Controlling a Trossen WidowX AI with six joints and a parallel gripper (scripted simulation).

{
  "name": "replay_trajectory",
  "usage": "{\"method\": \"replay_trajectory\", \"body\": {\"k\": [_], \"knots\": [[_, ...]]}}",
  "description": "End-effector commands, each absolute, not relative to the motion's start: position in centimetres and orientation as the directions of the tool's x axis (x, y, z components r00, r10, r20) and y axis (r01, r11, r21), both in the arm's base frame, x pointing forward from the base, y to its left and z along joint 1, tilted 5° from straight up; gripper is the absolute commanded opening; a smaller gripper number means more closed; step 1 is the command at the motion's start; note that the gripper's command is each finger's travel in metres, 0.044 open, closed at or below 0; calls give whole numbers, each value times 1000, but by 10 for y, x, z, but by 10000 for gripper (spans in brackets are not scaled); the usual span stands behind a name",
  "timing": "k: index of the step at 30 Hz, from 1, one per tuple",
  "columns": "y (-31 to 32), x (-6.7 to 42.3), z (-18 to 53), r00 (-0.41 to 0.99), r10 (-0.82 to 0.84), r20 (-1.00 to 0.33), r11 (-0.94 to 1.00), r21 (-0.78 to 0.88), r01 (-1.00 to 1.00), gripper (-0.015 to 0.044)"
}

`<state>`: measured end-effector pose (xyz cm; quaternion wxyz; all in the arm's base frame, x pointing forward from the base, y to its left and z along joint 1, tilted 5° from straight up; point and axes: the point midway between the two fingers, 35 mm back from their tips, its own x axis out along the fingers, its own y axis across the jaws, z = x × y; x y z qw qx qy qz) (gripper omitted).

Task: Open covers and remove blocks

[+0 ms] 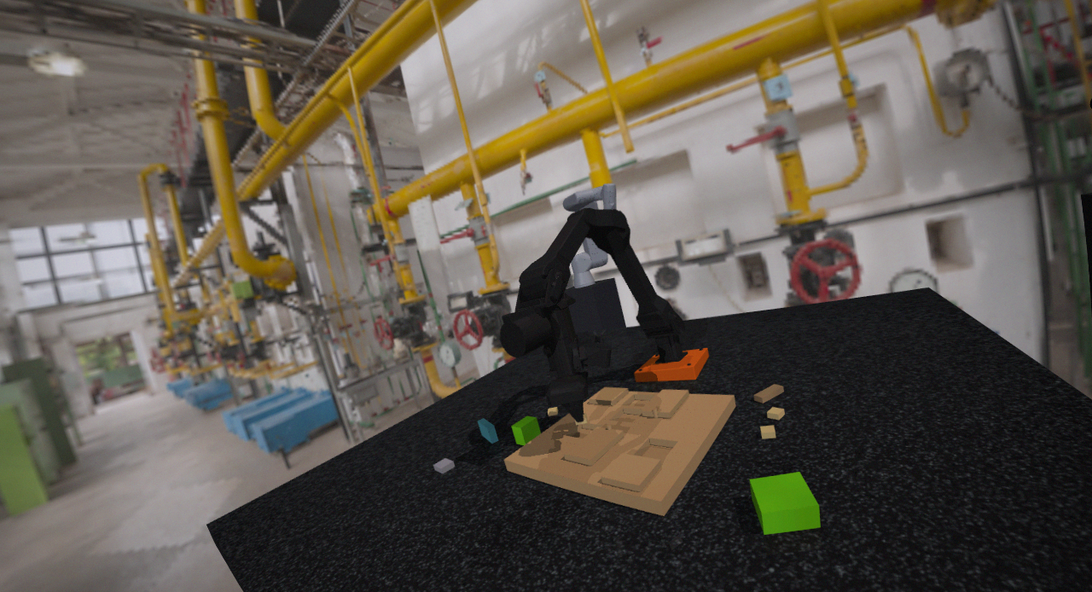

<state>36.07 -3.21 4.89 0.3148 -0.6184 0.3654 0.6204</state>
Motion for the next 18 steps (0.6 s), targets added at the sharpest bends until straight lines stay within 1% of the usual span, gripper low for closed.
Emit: {"method": "replay_trajectory", "body": {"k": [1,18], "knots": [[-31,363,59,-22,-59,-998,-535,50,-843,80],[-30,364,88,-23,-58,-998,-536,50,-843,80]]}}
